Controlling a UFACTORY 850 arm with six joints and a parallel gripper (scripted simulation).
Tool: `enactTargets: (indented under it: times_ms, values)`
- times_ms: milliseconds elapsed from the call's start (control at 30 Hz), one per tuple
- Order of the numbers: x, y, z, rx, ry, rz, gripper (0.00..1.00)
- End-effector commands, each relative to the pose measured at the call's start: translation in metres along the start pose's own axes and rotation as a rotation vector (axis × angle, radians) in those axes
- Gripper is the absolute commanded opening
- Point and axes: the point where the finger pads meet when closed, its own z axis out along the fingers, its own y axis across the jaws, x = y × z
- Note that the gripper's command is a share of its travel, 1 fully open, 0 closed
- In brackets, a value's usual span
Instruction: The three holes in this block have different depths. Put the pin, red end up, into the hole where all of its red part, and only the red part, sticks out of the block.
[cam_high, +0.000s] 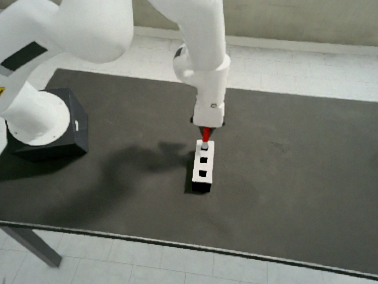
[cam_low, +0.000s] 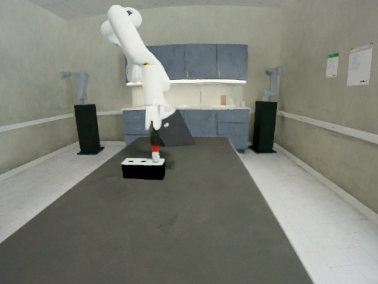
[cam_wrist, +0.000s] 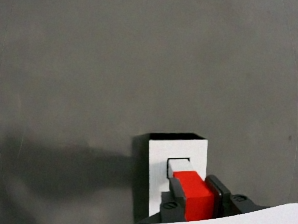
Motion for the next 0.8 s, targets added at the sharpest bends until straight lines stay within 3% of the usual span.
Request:
enactTargets:
  times_ms: [0,767]
  values:
    - [0.0003,0.0008,-0.0008,-0.002,0.001,0.0,0.0]
    - [-0.0017,0.0015,0.0032,-0.002,0.001,0.001,0.0]
